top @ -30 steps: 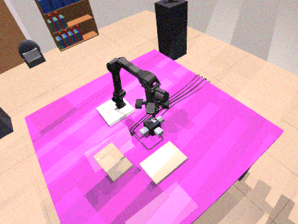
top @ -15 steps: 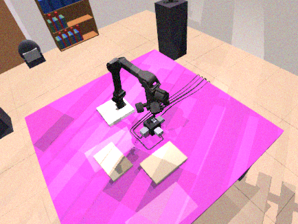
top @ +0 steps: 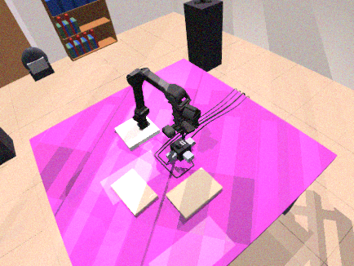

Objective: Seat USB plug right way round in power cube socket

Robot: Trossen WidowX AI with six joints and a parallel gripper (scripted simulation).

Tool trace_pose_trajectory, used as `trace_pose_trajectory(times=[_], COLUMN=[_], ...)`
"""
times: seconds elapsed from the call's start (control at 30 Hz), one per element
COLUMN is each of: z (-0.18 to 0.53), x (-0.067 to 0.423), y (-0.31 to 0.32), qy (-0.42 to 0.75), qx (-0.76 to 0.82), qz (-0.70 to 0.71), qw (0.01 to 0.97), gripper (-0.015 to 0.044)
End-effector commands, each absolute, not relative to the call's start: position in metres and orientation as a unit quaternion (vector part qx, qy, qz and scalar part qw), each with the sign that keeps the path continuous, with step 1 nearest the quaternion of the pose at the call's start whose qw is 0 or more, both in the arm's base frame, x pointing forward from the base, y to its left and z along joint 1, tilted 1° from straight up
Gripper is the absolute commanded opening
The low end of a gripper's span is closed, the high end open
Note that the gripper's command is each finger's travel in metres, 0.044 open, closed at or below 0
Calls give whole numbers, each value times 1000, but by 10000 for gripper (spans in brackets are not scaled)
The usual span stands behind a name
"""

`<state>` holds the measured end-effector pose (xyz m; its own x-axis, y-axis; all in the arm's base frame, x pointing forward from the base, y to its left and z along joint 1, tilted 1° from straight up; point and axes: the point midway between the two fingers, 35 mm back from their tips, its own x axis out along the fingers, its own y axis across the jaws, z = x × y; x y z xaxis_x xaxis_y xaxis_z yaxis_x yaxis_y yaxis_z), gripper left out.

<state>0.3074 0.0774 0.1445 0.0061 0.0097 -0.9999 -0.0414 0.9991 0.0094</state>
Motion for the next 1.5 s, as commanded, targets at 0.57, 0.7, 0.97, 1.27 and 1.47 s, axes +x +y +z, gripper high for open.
trace_pose_trajectory(times=[0.57,0.7,0.97,1.27,1.47], z=[144,144,144,144,144], x=[307,307,307,307,307], y=[77,77,77,77,77], qy=[676,664,636,595,564], qx=[-196,-232,-300,-374,-420], qz=[202,237,305,377,423], qw=[682,670,642,603,571], gripper=[0,0,0,0,0])
